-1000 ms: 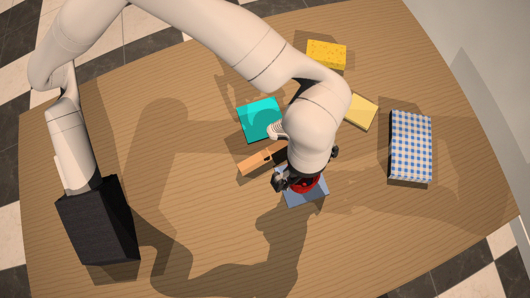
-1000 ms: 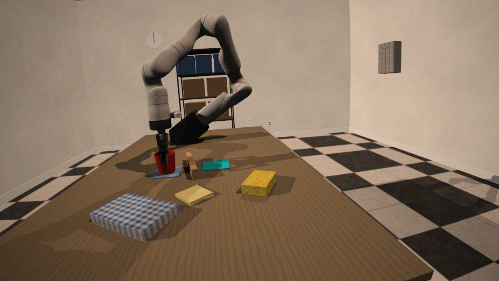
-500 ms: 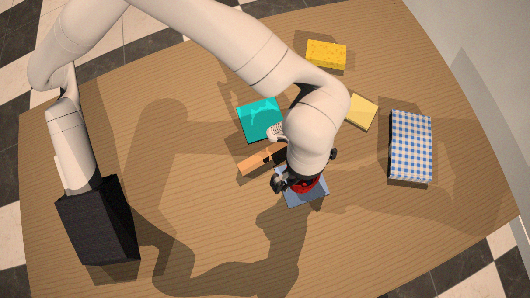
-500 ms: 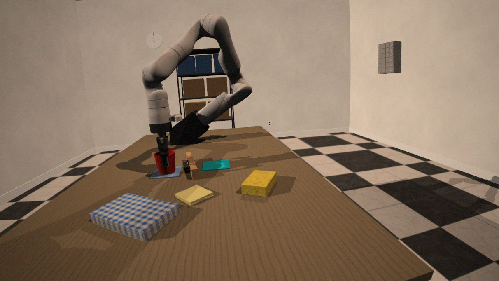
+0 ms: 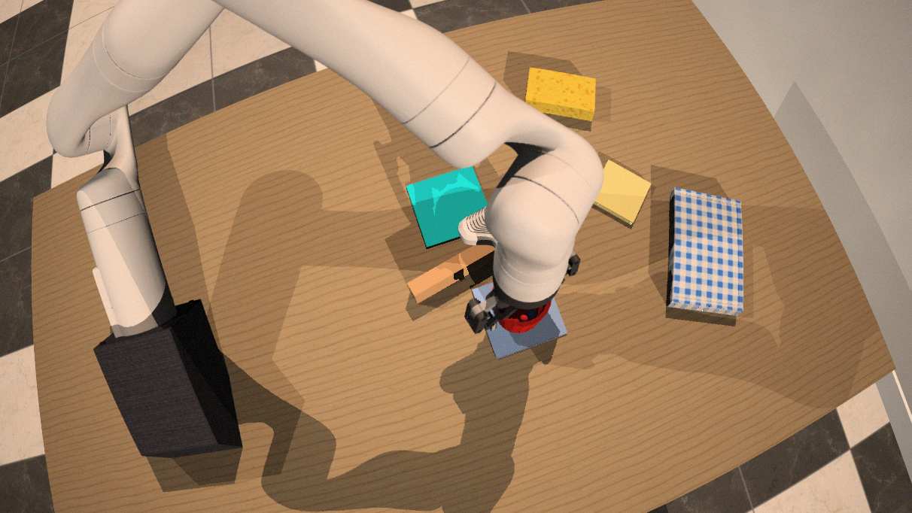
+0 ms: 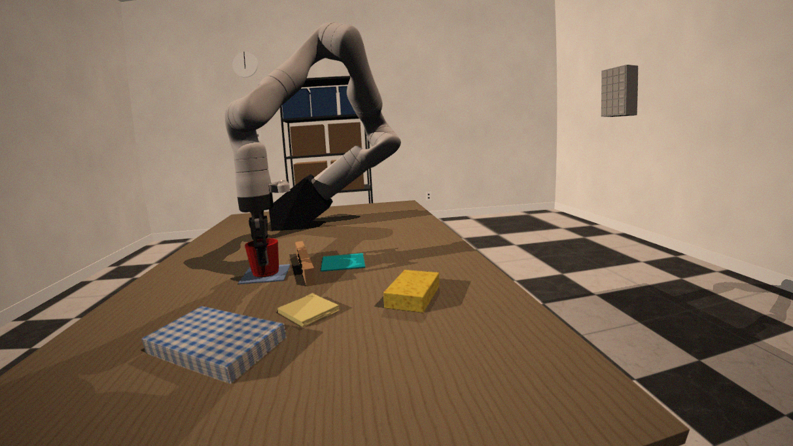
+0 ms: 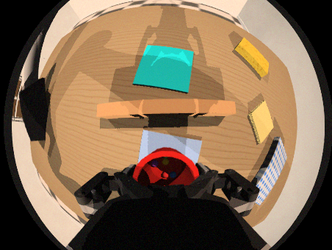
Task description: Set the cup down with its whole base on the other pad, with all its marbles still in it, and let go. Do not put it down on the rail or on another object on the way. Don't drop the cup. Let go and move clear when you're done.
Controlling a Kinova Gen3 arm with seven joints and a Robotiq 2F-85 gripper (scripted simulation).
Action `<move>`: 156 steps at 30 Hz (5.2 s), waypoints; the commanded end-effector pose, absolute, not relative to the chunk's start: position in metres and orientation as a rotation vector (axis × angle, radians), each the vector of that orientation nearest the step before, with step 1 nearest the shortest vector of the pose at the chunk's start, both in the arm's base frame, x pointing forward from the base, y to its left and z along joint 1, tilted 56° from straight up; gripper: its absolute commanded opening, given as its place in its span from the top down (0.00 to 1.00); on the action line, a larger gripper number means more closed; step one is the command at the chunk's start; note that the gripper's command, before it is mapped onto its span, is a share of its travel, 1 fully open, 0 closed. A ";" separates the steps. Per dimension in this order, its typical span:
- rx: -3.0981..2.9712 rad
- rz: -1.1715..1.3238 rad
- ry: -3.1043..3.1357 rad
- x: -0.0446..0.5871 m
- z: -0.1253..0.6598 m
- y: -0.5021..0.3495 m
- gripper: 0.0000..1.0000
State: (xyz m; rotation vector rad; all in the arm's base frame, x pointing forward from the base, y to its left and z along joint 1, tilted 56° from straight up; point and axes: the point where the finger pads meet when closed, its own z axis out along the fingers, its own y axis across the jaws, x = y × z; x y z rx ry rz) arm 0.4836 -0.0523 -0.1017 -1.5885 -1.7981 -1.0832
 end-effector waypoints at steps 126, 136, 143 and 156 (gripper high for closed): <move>-1.591 -1.084 -1.799 0.480 -0.085 -0.078 0.18; -1.591 -1.084 -1.799 0.477 -0.073 -0.095 0.18; -1.591 -1.084 -1.799 0.476 -0.069 -0.101 0.18; -1.591 -1.084 -1.799 0.476 -0.068 -0.101 0.18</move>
